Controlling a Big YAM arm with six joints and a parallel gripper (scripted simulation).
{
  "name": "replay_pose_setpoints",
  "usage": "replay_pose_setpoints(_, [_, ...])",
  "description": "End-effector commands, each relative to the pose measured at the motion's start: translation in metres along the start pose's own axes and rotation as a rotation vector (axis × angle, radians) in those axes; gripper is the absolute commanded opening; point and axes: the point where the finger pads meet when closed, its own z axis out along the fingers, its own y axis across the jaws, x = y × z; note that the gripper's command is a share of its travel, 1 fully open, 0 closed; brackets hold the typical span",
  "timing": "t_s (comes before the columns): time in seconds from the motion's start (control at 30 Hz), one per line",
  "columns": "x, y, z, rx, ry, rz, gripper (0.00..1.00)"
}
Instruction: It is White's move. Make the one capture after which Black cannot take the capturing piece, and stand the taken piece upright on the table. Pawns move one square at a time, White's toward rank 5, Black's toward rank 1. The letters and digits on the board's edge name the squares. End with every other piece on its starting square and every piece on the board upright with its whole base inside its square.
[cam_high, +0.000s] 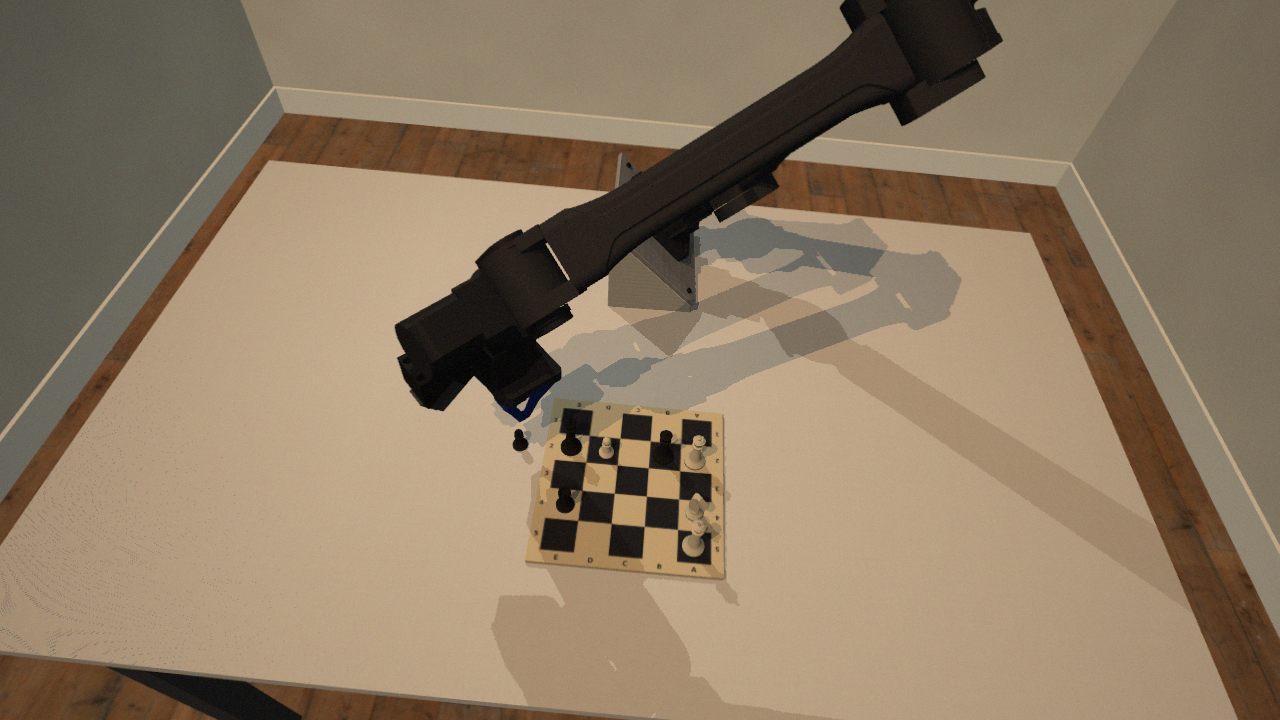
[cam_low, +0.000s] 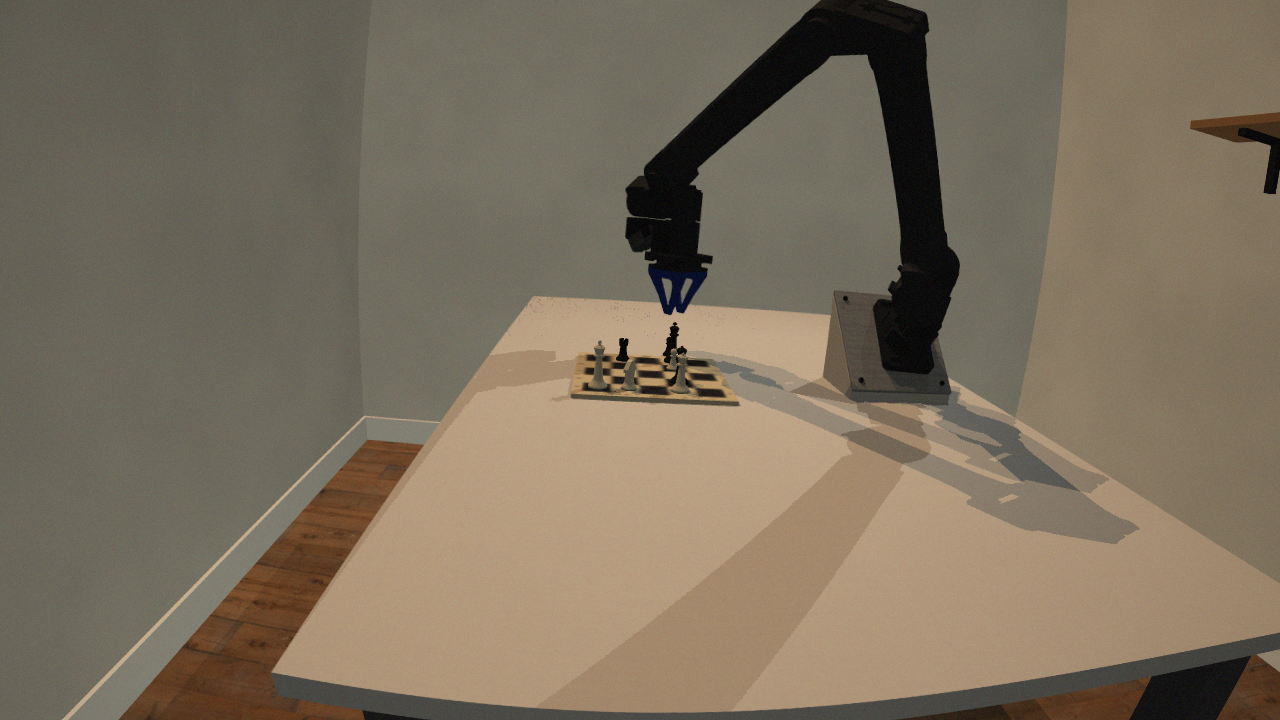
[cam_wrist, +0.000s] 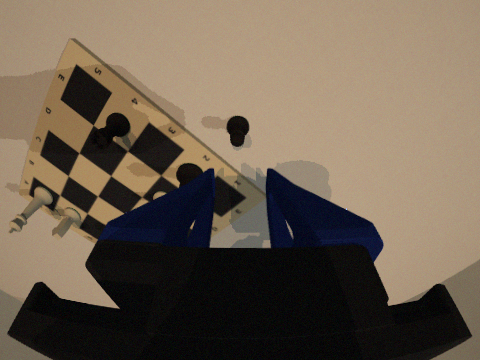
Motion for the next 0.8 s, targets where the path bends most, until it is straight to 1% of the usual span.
replay_pose_setpoints(0.0, [-0.018, 0.012, -0.033, -0.006, -0.046, -0.049, 0.32])
replay_pose_setpoints(0.1, [-0.018, 0.011, -0.045, -0.006, -0.047, -0.048, 0.32])
replay_pose_setpoints(0.2, [-0.018, 0.011, -0.051, -0.005, -0.046, -0.047, 0.32])
replay_pose_setpoints(0.27, [-0.015, 0.016, -0.044, 0.007, -0.028, -0.063, 0.32])
replay_pose_setpoints(0.3, [-0.009, 0.015, -0.039, 0.01, -0.014, -0.058, 0.32])
replay_pose_setpoints(0.33, [-0.008, 0.014, -0.038, 0.009, -0.011, -0.055, 0.32])
replay_pose_setpoints(0.37, [-0.008, 0.012, -0.04, 0.005, -0.015, -0.05, 1.0])
replay_pose_setpoints(0.43, [-0.01, 0.012, -0.04, 0.005, -0.021, -0.054, 1.0])
replay_pose_setpoints(0.77, [-0.01, 0.012, -0.04, 0.005, -0.021, -0.044, 1.0])
